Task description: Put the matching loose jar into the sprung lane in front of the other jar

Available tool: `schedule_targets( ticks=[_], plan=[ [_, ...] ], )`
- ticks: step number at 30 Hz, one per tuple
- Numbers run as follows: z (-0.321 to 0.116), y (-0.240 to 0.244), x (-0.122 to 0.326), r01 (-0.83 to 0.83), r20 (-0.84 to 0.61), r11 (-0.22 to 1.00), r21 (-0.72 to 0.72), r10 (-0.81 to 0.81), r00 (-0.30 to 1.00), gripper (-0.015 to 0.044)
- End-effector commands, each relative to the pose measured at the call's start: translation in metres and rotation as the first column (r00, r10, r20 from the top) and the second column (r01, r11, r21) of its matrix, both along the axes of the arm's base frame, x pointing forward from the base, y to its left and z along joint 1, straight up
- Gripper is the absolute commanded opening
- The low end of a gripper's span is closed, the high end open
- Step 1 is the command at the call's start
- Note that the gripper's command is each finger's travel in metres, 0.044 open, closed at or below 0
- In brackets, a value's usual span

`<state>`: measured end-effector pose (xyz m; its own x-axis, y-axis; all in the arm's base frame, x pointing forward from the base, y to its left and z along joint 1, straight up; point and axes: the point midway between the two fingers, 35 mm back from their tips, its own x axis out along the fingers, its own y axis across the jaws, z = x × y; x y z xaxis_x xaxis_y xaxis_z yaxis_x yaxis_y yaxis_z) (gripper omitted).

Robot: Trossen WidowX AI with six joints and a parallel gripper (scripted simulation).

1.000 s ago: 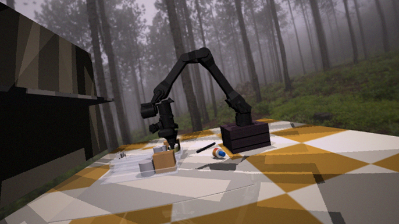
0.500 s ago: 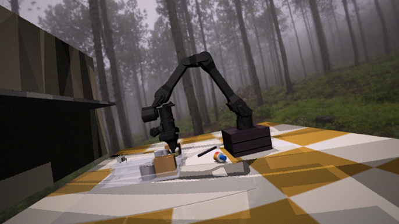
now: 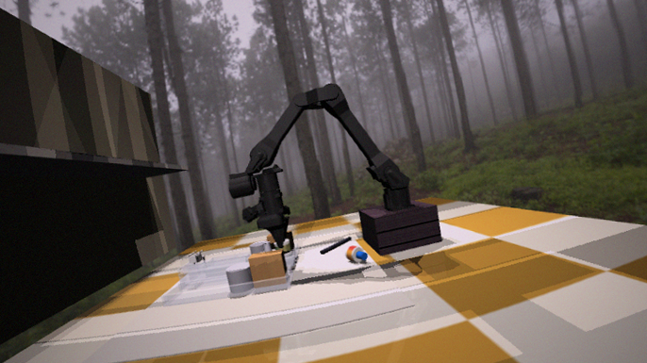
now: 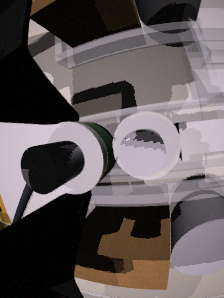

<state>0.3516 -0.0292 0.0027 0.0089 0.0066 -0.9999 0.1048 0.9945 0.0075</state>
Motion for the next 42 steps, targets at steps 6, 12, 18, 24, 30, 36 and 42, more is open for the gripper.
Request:
schedule_targets(
  ticks=[6,12,18,24,30,36,42],
  plan=[
    [0.0034,-0.0009,0.0094,-0.005,0.028,1.0,-0.003,0.005,1.0,0.0],
    [0.0034,-0.001,0.0102,-0.005,0.029,1.0,-0.003,0.005,1.0,0.0],
    [0.0035,-0.0011,0.011,-0.005,0.029,1.0,-0.003,0.005,1.0,0.0],
    [0.0027,-0.0011,0.0112,-0.005,0.029,1.0,-0.003,0.005,1.0,0.0],
    [0.0009,-0.0011,0.0113,-0.005,0.029,1.0,-0.003,0.005,1.0,0.0],
    [-0.0009,-0.0011,0.0114,-0.005,0.029,1.0,-0.003,0.005,1.0,0.0],
    [-0.0027,-0.001,0.0114,-0.005,0.029,1.0,-0.003,0.005,1.0,0.0]
  ],
)
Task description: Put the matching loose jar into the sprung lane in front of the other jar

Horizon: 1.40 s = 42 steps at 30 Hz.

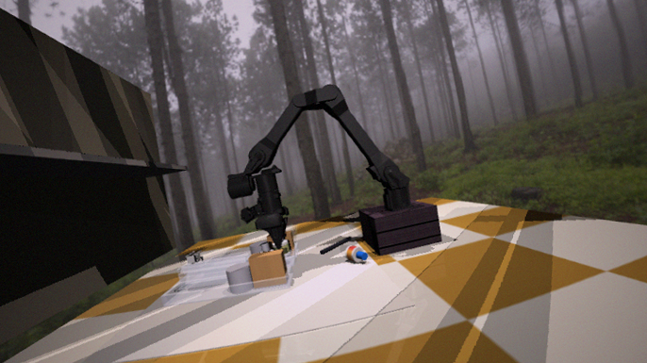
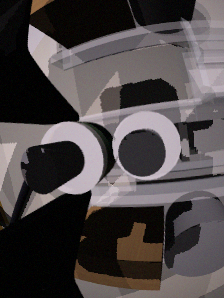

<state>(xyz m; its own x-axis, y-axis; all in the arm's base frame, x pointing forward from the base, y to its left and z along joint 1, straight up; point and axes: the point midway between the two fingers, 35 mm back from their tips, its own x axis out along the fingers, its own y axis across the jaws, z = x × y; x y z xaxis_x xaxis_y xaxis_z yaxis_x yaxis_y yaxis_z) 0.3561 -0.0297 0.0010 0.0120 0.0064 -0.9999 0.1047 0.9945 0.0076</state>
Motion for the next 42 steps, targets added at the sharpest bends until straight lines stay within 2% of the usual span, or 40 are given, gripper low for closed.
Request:
schedule_targets(
  ticks=[1,42],
  plan=[
    [-0.001,-0.001,0.007,-0.005,0.026,1.0,-0.002,0.005,1.0,0.0],
    [-0.014,0.0,0.006,-0.005,0.025,1.0,-0.002,0.005,1.0,0.0]
  ],
)
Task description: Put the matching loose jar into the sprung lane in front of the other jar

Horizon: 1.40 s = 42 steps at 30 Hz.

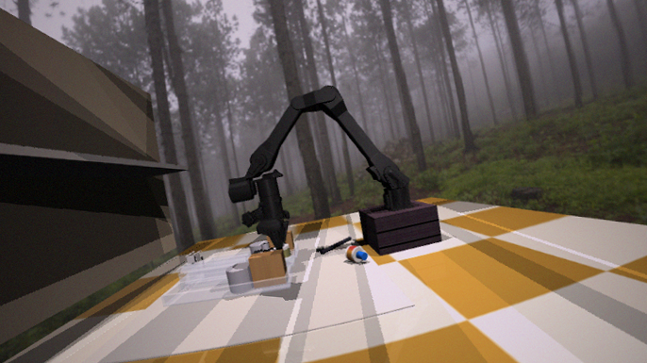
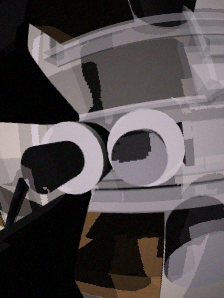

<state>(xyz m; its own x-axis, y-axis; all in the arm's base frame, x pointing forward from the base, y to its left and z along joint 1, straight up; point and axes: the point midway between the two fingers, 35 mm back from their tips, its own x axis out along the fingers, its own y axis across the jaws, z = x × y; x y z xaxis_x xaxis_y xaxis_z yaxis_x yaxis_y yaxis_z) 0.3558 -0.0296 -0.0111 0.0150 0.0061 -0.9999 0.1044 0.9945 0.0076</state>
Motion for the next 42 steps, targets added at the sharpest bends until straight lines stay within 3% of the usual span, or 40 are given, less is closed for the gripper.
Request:
schedule_targets(
  ticks=[1,42],
  plan=[
    [-0.0017,-0.0005,0.0061,-0.005,0.022,1.0,-0.002,0.005,1.0,0.0],
    [-0.01,-0.0001,0.0032,-0.005,0.022,1.0,-0.002,0.005,1.0,0.0]
  ],
)
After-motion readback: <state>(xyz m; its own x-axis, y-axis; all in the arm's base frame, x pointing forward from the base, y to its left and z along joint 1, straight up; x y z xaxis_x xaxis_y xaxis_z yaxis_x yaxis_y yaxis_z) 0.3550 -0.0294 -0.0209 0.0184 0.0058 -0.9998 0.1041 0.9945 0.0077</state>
